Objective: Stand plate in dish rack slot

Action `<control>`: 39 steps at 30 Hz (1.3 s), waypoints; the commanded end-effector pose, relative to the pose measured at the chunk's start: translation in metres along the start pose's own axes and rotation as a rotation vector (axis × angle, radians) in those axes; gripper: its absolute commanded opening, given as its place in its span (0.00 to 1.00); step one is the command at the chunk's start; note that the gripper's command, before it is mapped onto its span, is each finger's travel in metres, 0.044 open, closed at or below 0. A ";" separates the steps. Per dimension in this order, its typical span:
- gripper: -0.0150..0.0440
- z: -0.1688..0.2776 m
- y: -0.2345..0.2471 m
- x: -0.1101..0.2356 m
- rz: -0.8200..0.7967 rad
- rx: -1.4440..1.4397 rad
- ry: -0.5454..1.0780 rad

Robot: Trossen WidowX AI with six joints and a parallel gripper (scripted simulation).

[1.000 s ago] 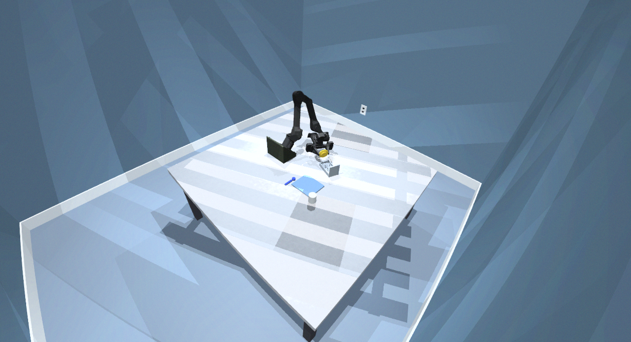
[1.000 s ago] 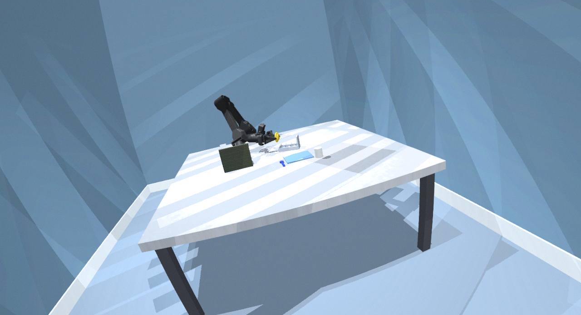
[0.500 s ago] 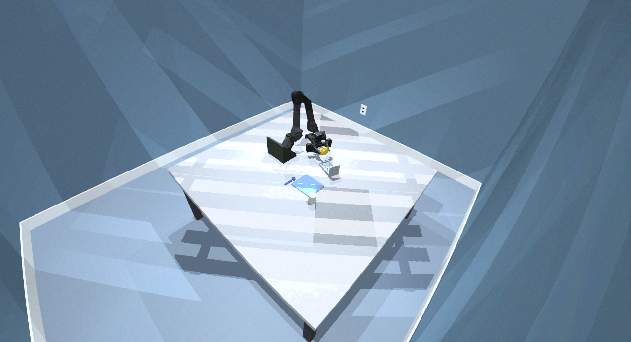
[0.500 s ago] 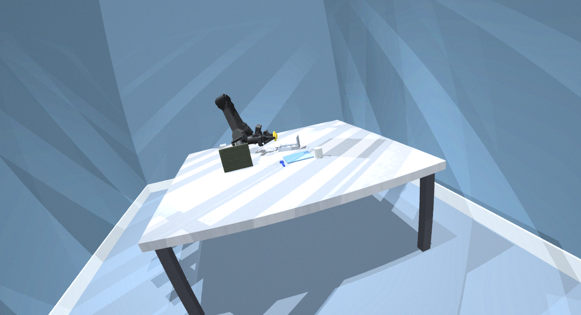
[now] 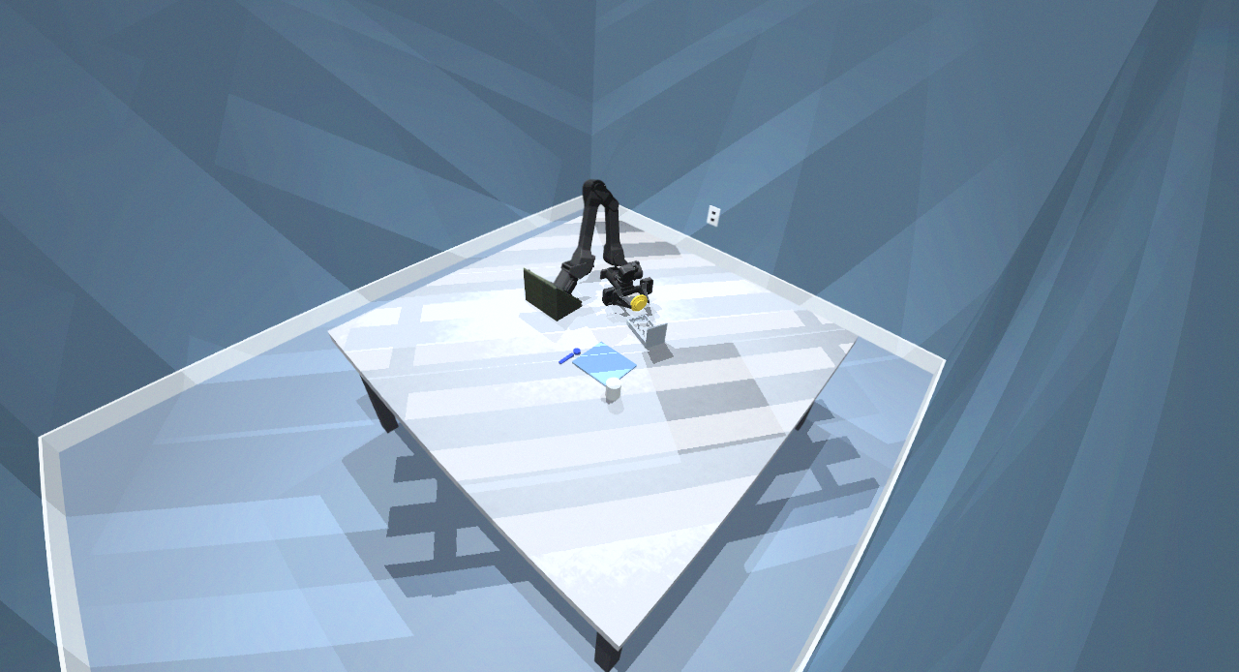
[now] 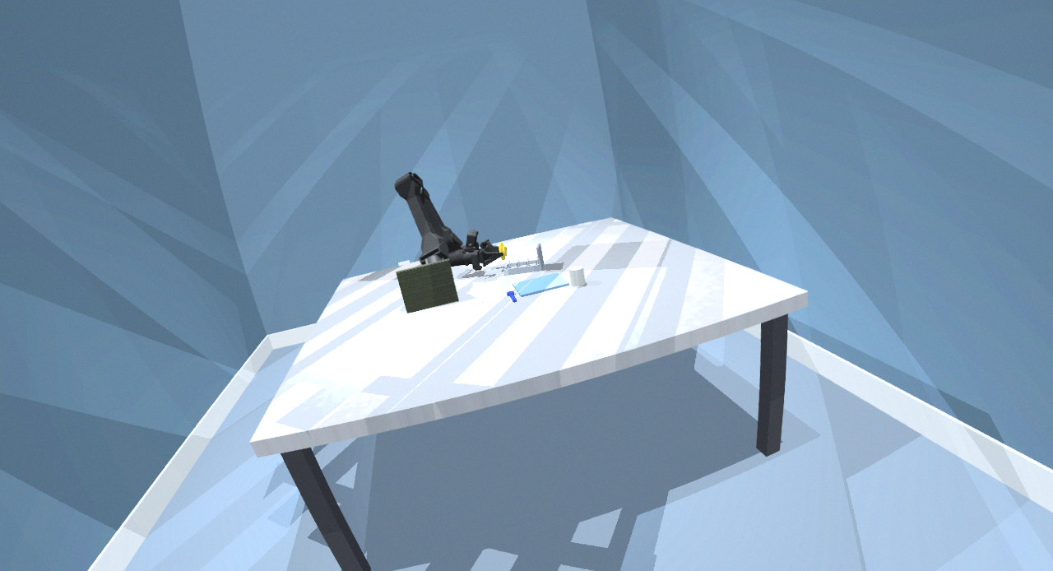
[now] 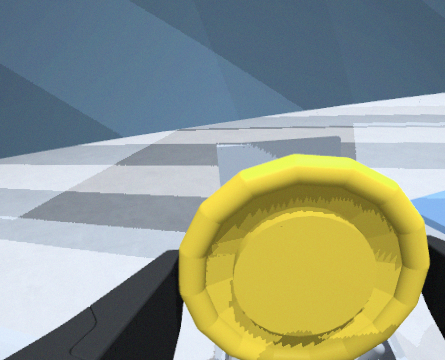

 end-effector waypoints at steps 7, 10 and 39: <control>0.25 0.010 -0.004 -0.011 0.001 0.003 -0.001; 0.25 0.011 -0.005 -0.017 0.000 -0.001 0.000; 0.25 0.024 -0.012 -0.030 -0.005 -0.009 0.008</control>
Point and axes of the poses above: the point midway between the two fingers, 35 mm back from their tips, its own x axis back along the fingers, its own y axis across the jaws, z = x × y, the point moved 5 cm from there along x, back along the fingers, and after that the axes turned 7 degrees about -x, right-handed, at the moved point
